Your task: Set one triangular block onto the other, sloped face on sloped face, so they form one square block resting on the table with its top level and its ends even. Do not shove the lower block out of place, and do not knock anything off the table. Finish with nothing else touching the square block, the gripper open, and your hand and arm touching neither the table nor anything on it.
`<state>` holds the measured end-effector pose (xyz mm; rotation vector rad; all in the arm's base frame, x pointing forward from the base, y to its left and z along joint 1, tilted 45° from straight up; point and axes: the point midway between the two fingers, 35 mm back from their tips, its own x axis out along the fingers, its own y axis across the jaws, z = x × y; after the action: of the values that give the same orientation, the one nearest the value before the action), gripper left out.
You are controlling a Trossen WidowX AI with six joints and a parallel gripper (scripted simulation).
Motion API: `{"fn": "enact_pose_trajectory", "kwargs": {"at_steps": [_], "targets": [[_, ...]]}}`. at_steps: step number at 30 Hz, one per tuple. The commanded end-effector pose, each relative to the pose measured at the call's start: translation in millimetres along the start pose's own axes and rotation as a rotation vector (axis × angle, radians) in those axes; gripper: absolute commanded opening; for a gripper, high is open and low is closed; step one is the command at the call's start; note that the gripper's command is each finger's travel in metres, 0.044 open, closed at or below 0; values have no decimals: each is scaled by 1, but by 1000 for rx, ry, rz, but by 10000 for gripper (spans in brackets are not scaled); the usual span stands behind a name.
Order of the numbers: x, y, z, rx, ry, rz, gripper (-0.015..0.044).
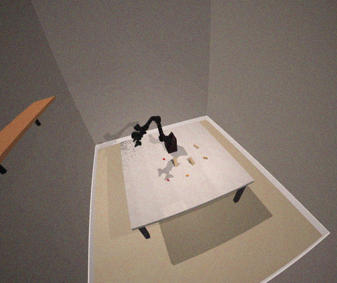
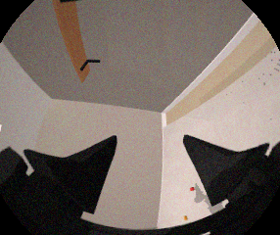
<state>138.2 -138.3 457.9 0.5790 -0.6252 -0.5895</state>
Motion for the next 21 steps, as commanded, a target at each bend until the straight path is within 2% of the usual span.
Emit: {"fn": "enact_pose_trajectory", "kwargs": {"at_steps": [1,6,12,16,21], "targets": [[2,-1,-2,-4,8,-3,426],[40,-22,-51,-53,203,-98,440],[77,-44,-135,-121,482,-227,440],[86,-54,-205,-219,690,-286,440],[77,-63,-294,-385,944,-339,440]]}}
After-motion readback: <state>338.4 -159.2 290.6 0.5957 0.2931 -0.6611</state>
